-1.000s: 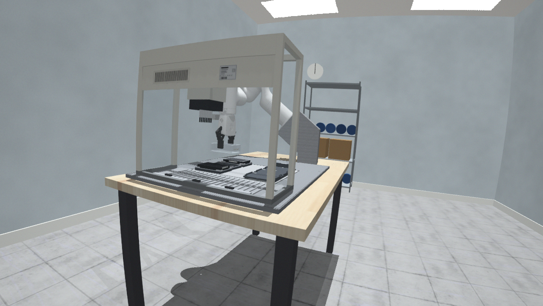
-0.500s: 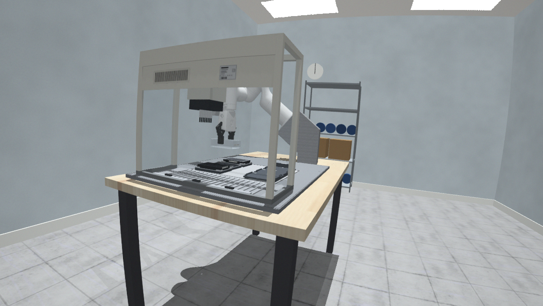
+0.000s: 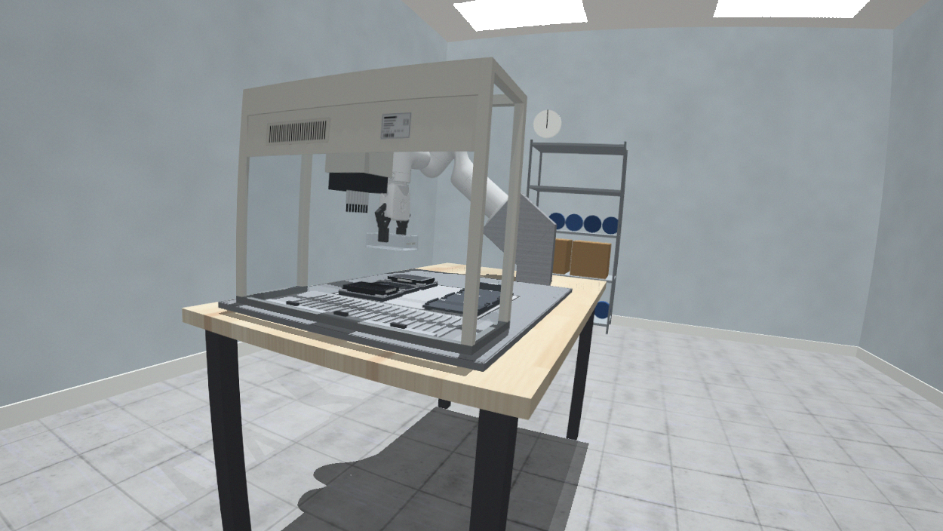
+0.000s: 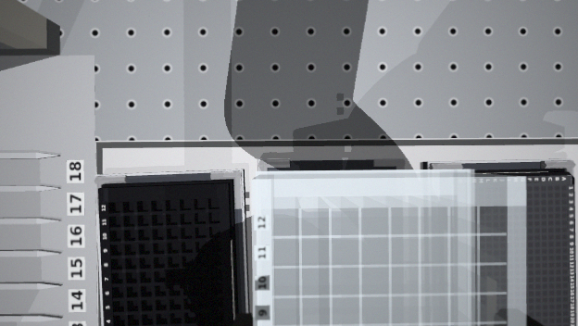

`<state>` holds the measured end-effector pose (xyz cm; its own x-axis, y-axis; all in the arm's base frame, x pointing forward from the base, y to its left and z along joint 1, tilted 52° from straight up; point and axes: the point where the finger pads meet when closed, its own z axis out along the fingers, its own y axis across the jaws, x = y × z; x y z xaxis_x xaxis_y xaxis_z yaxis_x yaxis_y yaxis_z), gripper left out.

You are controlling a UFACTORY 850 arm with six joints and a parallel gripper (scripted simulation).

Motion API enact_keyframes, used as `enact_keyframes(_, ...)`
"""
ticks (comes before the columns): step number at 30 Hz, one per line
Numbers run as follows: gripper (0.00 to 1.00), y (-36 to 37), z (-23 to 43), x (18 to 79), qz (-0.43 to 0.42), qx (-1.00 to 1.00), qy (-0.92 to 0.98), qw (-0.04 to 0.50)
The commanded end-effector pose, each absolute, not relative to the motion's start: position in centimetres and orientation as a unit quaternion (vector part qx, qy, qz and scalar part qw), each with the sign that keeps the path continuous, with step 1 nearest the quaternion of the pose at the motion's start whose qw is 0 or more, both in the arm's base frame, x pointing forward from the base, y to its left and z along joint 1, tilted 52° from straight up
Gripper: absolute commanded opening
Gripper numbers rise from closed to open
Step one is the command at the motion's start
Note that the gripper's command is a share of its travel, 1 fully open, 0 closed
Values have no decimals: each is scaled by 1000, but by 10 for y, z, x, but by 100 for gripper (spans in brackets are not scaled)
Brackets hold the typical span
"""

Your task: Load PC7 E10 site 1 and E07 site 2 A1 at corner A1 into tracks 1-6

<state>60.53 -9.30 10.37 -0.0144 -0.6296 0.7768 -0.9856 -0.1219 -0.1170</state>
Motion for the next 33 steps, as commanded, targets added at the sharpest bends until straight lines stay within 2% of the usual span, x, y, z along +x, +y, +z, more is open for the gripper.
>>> enact_keyframes(1,0,-86,108,604,359,657,-615,247)
enact_keyframes(20,0,-76,116,602,359,657,-615,247)
enact_keyframes(33,0,-41,74,603,308,759,-484,308)
